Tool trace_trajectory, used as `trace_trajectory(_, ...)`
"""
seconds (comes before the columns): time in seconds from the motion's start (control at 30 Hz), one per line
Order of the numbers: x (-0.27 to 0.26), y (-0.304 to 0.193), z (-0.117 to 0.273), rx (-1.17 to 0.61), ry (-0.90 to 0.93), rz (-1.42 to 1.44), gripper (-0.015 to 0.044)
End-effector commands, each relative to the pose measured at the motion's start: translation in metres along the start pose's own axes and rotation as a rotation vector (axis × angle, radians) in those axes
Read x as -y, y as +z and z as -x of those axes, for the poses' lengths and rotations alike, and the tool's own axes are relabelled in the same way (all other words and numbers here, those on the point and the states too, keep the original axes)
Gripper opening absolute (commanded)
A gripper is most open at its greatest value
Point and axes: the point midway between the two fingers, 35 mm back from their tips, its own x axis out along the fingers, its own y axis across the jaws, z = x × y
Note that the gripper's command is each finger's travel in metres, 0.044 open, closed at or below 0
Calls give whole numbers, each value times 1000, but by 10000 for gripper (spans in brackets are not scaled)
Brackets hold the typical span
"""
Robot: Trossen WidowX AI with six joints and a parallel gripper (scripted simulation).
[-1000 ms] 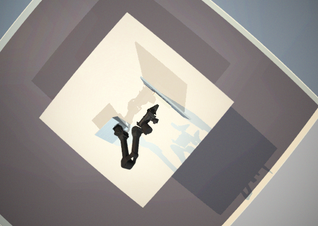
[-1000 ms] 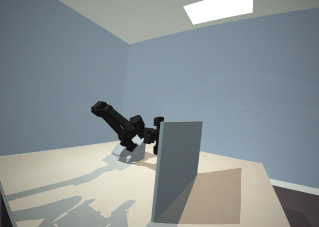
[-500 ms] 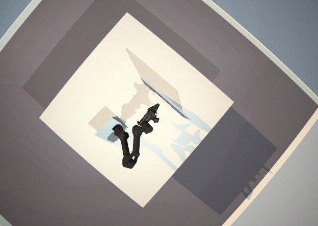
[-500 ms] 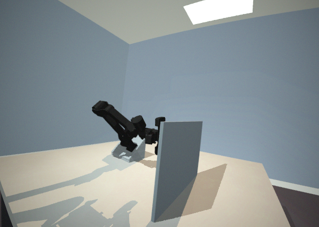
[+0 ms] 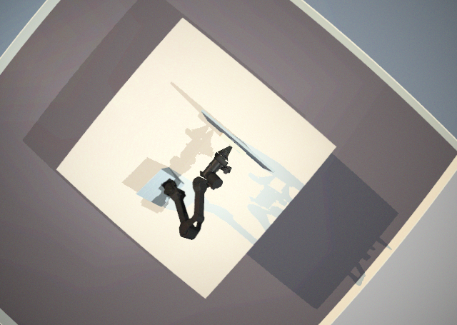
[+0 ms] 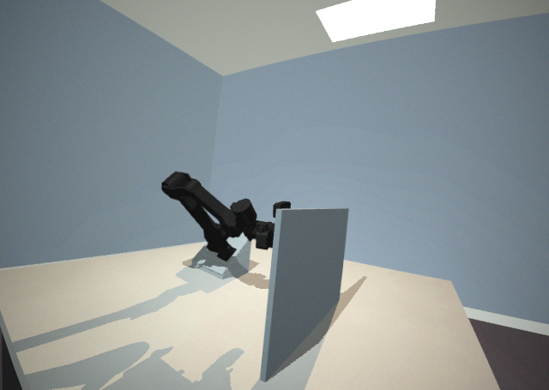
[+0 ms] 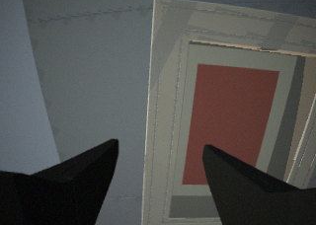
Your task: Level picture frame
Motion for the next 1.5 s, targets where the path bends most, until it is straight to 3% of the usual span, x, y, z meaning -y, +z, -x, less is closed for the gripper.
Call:
trace_trajectory(0.0,-1,1,-6,7,2,2,260)
trace_trajectory(1.47,0,2,-19,7,2,2,260)
